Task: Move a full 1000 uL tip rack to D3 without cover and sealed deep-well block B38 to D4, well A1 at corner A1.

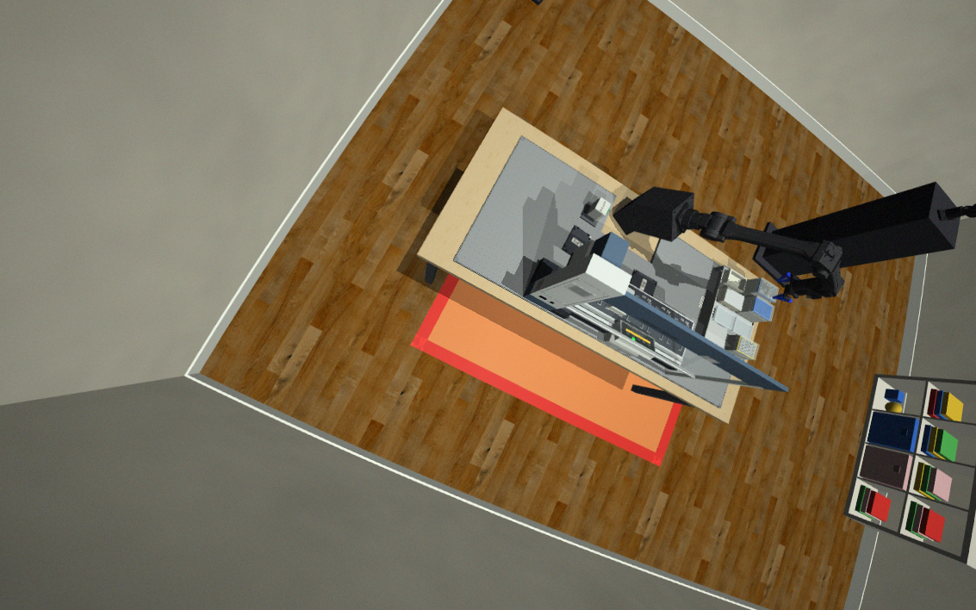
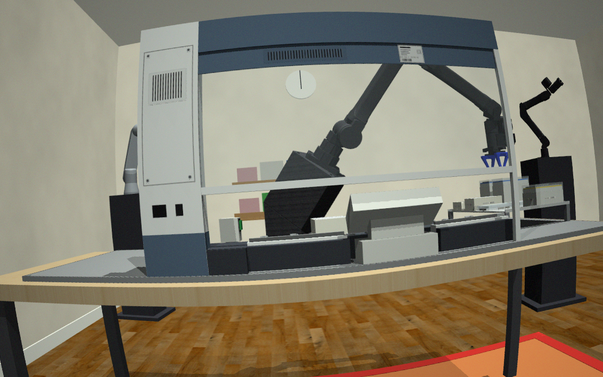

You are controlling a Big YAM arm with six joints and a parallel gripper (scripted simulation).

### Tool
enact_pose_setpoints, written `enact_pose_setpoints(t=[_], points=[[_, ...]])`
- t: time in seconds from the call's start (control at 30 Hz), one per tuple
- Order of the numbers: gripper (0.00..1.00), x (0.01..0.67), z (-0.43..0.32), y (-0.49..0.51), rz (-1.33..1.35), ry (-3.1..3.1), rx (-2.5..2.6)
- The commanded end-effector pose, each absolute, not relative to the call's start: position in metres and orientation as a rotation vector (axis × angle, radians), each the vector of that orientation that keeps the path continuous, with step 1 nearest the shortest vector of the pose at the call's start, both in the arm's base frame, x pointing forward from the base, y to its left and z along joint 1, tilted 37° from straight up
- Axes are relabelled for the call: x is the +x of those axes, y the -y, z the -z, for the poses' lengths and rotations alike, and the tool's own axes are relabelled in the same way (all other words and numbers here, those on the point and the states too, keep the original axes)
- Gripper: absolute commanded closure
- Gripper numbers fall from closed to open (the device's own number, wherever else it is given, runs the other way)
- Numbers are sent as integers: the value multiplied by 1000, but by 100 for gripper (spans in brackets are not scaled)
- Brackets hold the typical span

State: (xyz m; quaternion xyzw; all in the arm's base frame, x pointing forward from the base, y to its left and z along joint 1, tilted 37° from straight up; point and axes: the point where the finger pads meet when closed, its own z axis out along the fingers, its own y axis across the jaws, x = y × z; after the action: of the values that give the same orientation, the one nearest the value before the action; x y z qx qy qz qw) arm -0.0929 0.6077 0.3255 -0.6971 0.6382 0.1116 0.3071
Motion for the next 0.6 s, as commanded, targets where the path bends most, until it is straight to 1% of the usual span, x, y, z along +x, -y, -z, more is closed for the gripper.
enact_pose_setpoints(t=[0.0,0.57], points=[[0,-85,-315,-616,-285,-1686,-1847],[0,-79,-295,-630,-285,-1686,-1847]])
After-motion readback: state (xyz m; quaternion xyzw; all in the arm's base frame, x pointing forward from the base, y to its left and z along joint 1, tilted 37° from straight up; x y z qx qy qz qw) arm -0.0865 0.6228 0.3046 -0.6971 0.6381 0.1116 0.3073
